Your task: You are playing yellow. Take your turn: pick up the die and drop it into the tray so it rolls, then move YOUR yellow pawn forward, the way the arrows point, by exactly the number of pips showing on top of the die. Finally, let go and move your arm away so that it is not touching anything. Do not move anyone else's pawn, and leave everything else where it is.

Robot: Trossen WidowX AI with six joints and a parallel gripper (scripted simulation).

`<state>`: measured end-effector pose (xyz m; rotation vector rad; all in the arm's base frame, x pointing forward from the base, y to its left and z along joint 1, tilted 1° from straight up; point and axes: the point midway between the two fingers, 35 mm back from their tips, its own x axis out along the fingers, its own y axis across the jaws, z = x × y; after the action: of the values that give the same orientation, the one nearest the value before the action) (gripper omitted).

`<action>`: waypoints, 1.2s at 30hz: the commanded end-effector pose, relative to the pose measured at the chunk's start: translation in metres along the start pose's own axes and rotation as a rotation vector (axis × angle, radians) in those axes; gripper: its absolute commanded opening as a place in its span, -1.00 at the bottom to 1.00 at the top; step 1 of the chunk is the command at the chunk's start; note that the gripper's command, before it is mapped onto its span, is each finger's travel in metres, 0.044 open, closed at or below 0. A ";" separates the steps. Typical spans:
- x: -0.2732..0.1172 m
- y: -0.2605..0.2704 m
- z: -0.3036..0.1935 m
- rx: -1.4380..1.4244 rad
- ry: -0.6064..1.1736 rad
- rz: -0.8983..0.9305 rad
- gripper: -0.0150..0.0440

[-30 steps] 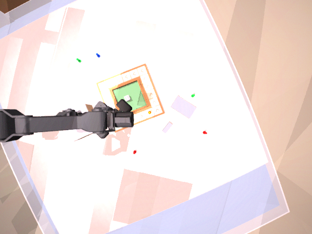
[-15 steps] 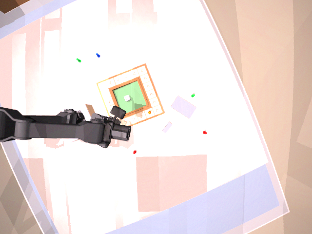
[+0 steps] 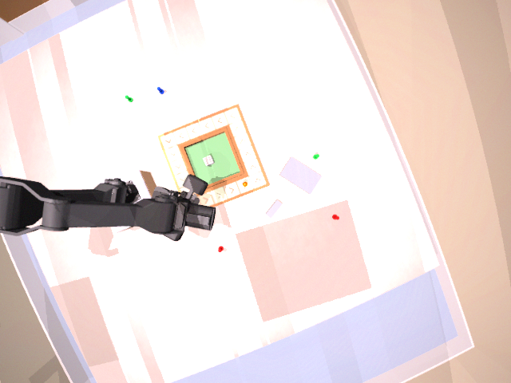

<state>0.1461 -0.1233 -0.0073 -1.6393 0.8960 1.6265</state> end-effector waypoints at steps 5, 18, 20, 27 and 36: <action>0.008 0.001 0.000 -0.003 0.000 0.003 -0.49; 0.015 0.000 -0.002 0.000 0.007 -0.002 -0.14; 0.015 0.000 -0.002 0.000 0.007 -0.002 0.04; -0.023 -0.001 -0.003 -0.003 0.002 0.002 0.67; -0.039 -0.006 0.000 0.114 0.001 0.002 1.00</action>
<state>0.1486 -0.1226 0.0244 -1.6146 0.9178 1.6065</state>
